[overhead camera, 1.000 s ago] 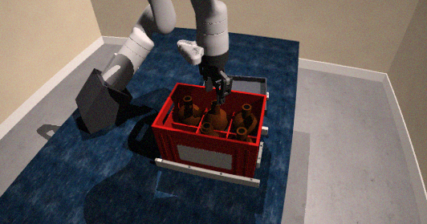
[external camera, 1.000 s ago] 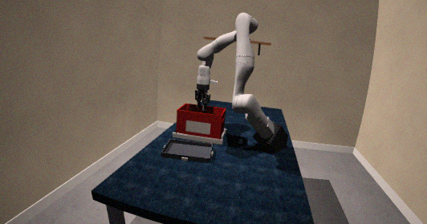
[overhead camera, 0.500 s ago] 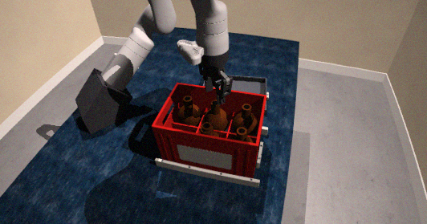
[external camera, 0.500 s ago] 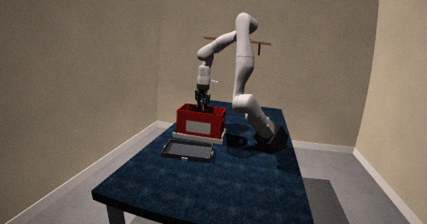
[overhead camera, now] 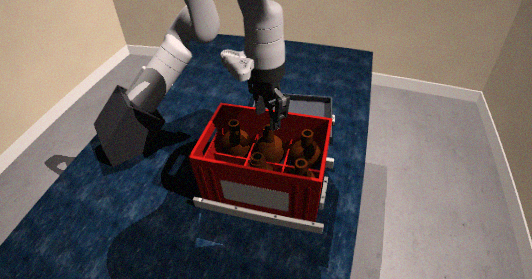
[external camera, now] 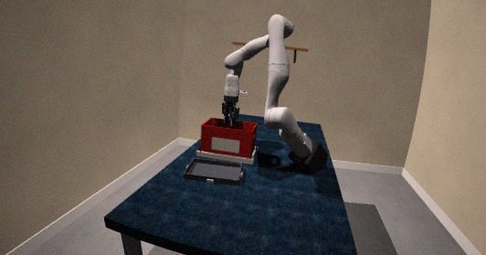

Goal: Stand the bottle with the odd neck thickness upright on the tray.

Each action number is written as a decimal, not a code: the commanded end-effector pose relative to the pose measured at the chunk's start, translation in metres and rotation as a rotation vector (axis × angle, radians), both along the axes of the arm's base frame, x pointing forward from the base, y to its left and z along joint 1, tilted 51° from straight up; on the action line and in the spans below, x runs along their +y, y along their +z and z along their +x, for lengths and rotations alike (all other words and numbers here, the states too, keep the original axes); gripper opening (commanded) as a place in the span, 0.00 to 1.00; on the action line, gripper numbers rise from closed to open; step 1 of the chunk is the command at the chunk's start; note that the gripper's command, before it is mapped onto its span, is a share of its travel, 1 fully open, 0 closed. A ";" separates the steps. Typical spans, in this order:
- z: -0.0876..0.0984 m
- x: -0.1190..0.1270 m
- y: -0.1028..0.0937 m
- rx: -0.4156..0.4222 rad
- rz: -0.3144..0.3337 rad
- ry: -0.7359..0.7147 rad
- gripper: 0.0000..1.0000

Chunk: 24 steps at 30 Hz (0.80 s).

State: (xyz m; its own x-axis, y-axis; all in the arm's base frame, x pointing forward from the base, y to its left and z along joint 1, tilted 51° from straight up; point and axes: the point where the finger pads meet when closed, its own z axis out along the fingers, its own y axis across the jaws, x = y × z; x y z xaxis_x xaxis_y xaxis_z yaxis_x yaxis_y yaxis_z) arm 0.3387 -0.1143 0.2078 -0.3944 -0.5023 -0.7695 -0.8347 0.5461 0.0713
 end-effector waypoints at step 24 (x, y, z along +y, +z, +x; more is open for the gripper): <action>0.007 0.011 -0.011 0.000 0.000 -0.001 0.64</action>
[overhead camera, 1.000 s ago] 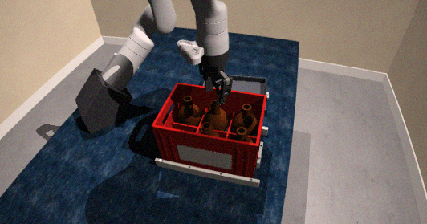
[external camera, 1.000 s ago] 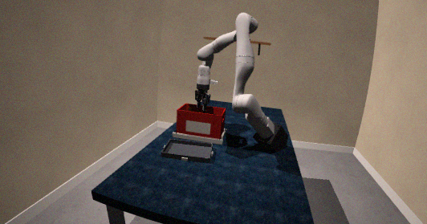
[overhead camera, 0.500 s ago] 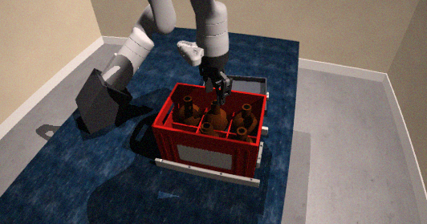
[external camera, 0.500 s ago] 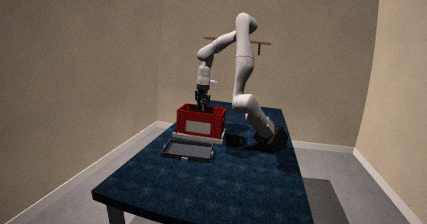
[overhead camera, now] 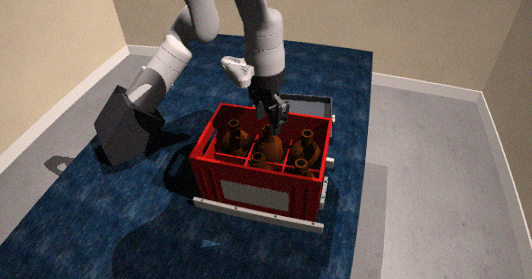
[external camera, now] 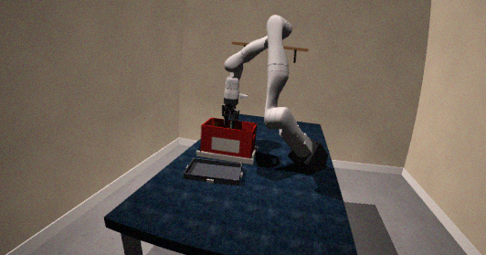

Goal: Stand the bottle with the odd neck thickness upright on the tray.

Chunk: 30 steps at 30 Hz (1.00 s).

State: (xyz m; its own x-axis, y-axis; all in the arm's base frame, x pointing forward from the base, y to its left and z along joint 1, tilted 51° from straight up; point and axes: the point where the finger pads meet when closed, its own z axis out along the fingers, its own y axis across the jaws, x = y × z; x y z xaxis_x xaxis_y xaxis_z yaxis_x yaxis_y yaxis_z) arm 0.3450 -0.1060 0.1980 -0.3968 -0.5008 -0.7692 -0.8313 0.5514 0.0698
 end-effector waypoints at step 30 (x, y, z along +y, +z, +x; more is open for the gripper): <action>0.010 0.020 -0.017 0.001 0.001 0.005 0.64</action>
